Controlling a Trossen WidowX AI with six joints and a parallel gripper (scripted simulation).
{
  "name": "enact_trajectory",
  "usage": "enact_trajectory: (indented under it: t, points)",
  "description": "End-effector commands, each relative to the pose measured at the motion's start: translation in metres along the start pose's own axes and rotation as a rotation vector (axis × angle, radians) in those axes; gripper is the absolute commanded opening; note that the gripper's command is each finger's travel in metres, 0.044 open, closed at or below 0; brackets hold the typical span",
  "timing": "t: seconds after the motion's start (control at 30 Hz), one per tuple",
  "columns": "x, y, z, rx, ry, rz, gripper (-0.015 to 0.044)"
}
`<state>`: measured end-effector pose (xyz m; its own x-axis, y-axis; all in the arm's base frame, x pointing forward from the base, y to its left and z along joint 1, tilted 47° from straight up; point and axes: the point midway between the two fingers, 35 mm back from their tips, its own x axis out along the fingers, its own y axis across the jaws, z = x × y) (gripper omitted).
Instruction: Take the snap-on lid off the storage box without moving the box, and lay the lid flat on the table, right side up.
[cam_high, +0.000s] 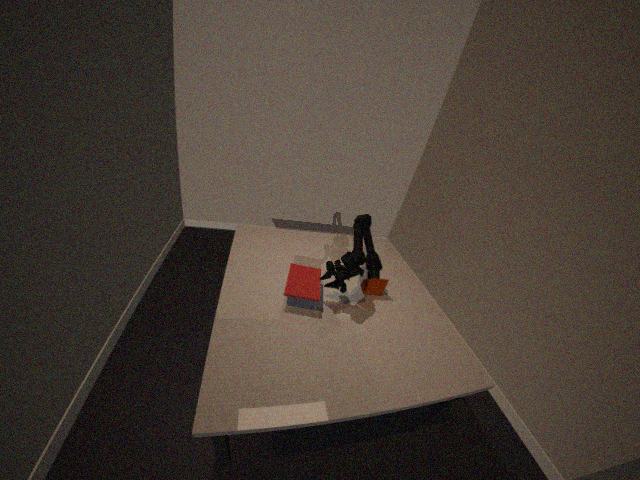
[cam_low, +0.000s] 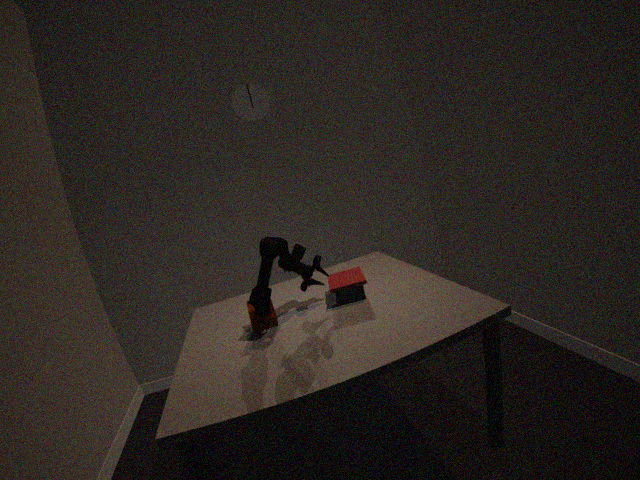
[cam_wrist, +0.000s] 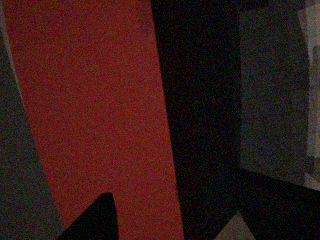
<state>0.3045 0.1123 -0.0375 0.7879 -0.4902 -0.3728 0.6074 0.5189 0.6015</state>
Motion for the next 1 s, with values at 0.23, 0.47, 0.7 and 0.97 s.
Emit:
enact_trajectory:
  t: [0.23,0.47,0.7,0.97]
  points:
    - [0.018,-0.004,0.003,-0.015,-0.003,0.001,0.0235]
    - [0.028,-0.003,0.006,-0.016,-0.010,0.009,0.0235]
    - [0.028,-0.003,0.006,-0.016,-0.010,0.010,0.0195]
    - [0.028,-0.003,0.006,-0.016,-0.010,0.010,0.0142]
